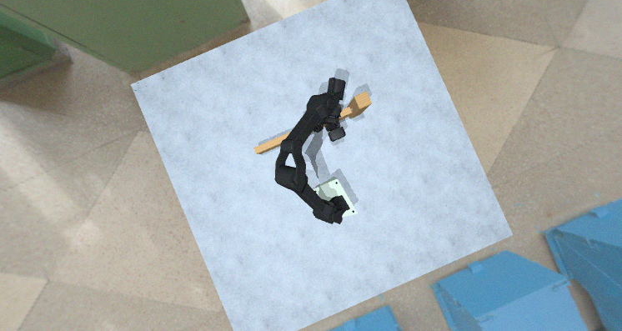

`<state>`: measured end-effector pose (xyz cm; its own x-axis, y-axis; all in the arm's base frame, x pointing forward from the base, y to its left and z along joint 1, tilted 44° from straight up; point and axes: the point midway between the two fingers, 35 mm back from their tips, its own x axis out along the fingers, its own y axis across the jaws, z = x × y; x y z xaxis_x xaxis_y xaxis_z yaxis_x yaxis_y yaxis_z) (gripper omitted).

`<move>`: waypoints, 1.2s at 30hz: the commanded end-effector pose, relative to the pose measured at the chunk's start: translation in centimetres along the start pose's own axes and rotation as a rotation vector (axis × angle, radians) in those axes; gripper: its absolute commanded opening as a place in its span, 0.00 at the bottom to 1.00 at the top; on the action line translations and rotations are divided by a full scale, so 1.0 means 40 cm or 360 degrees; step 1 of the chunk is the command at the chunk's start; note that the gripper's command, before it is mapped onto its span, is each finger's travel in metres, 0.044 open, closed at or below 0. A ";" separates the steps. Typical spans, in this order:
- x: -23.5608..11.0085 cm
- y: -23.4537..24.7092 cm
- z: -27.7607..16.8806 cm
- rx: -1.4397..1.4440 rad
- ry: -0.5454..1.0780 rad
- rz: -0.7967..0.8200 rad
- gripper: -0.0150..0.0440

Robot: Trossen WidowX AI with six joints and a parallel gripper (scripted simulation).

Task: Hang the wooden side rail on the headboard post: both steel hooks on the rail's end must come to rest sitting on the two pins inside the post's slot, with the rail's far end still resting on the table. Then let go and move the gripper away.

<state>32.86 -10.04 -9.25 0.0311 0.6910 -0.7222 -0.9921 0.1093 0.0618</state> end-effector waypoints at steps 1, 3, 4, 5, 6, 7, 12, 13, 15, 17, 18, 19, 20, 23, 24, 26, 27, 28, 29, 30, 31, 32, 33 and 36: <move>-0.001 0.000 -0.006 0.0004 0.0009 -0.0006 0.25; 0.000 0.000 -0.006 0.0004 0.0009 -0.0006 0.25; 0.000 0.000 -0.006 0.0004 0.0009 -0.0006 0.25; 0.000 0.000 -0.006 0.0004 0.0009 -0.0006 0.25; 0.001 0.000 -0.006 0.0004 0.0009 -0.0006 0.25; 0.001 0.000 -0.006 0.0004 0.0009 -0.0006 0.25; 0.003 0.000 -0.006 0.0004 0.0009 -0.0006 0.25; 0.004 0.000 -0.006 0.0004 0.0009 -0.0006 0.25; 0.005 0.000 -0.006 0.0004 0.0009 -0.0006 0.25; 0.005 0.000 -0.006 0.0004 0.0009 -0.0006 0.25; 0.006 0.000 -0.006 0.0004 0.0009 -0.0006 0.25; 0.006 0.000 -0.006 0.0004 0.0009 -0.0006 0.25; 0.006 0.000 -0.006 0.0004 0.0009 -0.0006 0.25; 0.008 0.000 -0.006 0.0004 0.0009 -0.0006 0.25; 0.008 0.000 -0.006 0.0004 0.0009 -0.0006 0.25; 0.006 0.002 -0.002 0.0004 0.0000 0.0000 0.30; 0.006 0.002 -0.002 0.0004 0.0000 0.0000 0.34; 0.006 0.002 -0.002 0.0004 0.0000 0.0000 0.39; 0.006 0.002 -0.002 0.0004 0.0000 0.0000 0.43; 0.006 0.002 -0.002 0.0004 0.0000 0.0000 0.48; 0.006 0.002 -0.002 0.0004 0.0000 0.0000 0.52; 0.006 0.002 -0.002 0.0004 0.0000 0.0000 0.57; 0.006 0.002 -0.002 0.0004 0.0000 0.0000 0.61; 0.006 0.002 -0.002 0.0004 0.0000 0.0000 0.74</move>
<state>32.77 -9.91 -9.46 0.0312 0.6910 -0.7221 -0.9918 0.1112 0.0636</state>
